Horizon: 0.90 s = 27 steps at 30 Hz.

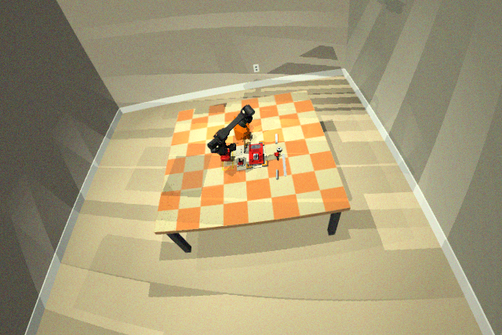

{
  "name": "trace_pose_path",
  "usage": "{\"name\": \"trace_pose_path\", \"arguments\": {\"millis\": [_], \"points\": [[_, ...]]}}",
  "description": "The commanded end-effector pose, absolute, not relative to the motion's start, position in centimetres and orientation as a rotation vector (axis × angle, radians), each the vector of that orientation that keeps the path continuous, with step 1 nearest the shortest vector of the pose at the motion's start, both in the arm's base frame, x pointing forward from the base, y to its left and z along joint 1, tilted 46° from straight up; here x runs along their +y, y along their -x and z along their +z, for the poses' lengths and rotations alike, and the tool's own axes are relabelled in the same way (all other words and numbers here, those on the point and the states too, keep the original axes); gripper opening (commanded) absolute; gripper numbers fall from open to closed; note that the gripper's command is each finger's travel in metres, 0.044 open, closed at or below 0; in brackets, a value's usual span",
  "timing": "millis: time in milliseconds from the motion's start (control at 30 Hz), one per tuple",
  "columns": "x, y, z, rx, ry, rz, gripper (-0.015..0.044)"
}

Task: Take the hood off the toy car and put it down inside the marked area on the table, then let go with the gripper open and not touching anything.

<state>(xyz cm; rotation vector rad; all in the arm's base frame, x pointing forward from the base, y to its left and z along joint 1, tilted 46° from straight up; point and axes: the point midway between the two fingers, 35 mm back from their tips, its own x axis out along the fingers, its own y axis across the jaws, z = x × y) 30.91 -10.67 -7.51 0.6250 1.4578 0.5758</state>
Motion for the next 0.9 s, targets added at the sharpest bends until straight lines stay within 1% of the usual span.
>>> {"name": "trace_pose_path", "arguments": {"millis": [0, 867], "points": [[-10.3, -30.8, -7.7, 1.458, -0.636, 0.574, 0.0], [-9.0, -30.8, -9.0, 1.457, -0.637, 0.576, 0.0]]}}
